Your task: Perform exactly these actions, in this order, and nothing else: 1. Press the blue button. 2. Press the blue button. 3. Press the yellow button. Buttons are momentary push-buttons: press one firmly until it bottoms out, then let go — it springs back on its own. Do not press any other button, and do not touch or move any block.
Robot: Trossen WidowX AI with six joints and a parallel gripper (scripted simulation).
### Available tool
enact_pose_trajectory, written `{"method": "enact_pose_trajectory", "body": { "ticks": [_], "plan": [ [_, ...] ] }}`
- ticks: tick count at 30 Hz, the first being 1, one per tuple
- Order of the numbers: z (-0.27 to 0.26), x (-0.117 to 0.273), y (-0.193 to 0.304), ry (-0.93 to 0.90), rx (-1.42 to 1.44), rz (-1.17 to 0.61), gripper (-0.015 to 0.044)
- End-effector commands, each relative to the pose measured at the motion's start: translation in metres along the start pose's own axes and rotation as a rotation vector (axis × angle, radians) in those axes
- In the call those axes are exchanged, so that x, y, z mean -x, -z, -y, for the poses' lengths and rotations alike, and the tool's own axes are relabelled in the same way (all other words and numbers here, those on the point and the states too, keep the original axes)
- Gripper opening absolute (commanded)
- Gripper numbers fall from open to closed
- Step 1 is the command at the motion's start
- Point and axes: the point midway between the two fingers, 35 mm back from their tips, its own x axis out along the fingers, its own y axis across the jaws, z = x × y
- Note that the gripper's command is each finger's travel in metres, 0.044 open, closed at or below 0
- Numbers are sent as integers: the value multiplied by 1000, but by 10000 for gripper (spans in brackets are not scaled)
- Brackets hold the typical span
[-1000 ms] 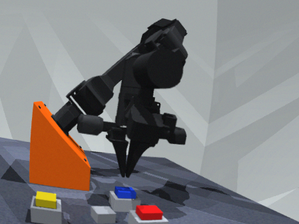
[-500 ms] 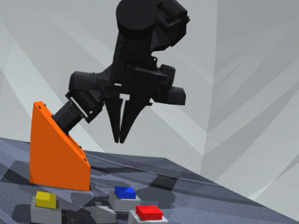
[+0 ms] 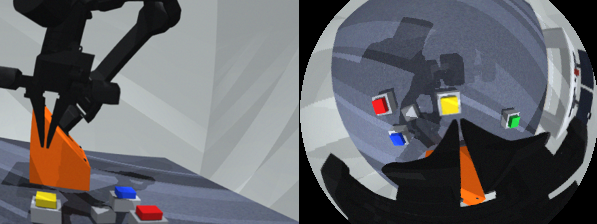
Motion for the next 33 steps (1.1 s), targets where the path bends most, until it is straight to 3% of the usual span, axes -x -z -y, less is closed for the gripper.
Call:
{"method": "enact_pose_trajectory", "body": {
  "ticks": [1,33],
  "plan": [
    [-3,-41,6,-18,-6,-26,20],
    [-5,-85,8,-20,-5,-26,20]
  ]
}}
